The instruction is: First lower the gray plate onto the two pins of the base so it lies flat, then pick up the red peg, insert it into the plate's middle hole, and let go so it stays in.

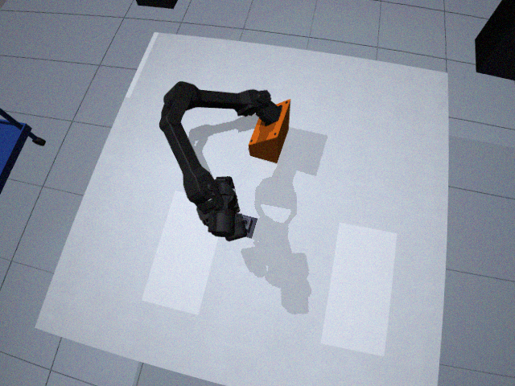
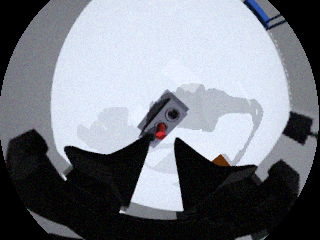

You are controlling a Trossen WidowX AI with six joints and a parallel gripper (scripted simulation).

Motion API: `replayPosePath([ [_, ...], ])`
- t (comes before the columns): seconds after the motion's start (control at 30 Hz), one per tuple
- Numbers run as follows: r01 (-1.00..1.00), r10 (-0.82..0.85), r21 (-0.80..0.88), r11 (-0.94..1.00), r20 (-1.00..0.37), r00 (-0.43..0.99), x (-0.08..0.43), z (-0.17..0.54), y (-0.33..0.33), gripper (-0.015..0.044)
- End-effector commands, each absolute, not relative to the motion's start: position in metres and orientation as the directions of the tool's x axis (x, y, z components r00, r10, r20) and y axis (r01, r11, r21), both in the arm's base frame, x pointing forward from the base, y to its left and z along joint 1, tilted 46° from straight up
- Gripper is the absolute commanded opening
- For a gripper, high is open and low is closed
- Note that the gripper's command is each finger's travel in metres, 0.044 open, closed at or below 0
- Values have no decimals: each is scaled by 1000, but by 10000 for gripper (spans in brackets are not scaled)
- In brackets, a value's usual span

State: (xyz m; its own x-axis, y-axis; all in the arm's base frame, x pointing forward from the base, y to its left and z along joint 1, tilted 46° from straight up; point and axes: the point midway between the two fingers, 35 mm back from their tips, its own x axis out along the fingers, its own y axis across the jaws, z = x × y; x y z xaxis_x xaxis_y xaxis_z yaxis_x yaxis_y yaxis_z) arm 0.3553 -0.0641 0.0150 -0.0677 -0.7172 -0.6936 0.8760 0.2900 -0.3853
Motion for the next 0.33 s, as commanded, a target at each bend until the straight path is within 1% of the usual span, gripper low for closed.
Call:
replayPosePath([
  [0.0,877,-718,-383,290,-693,-65,355,17,-61,150],
  [0.3,877,-718,-383,290,-693,-65,355,22,-58,150],
])
